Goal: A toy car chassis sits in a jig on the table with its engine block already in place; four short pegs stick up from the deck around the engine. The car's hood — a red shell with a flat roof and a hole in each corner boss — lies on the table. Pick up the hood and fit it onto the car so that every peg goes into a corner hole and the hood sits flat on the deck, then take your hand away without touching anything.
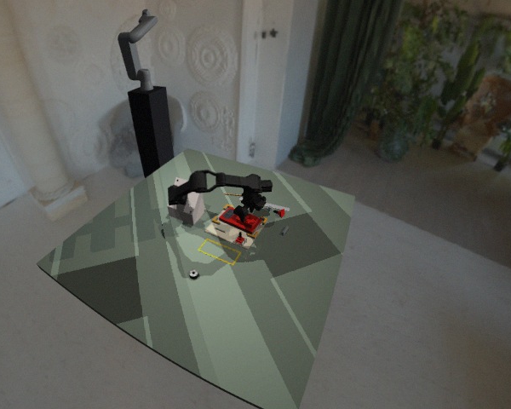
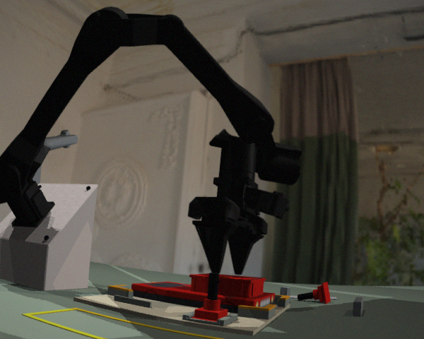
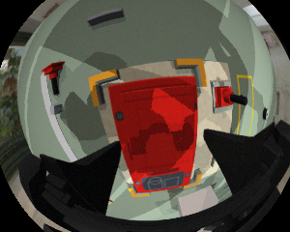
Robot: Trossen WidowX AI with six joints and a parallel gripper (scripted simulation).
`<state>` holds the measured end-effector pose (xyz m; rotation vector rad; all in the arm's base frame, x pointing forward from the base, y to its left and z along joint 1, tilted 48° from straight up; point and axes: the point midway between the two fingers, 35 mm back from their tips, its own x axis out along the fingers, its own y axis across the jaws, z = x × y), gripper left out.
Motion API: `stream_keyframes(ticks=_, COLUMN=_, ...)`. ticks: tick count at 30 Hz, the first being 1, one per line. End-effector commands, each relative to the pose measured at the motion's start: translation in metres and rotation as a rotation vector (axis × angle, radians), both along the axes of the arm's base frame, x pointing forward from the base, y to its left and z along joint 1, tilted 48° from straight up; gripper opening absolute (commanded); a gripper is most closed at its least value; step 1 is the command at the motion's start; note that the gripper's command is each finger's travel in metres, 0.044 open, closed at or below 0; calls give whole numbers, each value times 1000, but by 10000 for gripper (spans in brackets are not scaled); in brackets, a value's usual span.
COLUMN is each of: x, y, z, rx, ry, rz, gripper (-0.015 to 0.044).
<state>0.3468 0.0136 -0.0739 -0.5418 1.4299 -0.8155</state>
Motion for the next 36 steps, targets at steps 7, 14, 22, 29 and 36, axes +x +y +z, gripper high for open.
stream_keyframes(ticks=7, x=3, y=40, z=39, rx=52, ry=-18, rz=3, gripper=440)
stream_keyframes(ticks=14, x=3, y=40, z=39, rx=52, ry=-18, rz=3, gripper=440)
stream_keyframes(ticks=22, x=3, y=40, z=39, rx=52, ry=-18, rz=3, gripper=440)
stream_keyframes(ticks=29, x=3, y=40, z=39, rx=52, ry=-18, rz=3, gripper=440)
stream_keyframes(ticks=36, x=3, y=40, z=39, rx=52, ry=-18, rz=3, gripper=440)
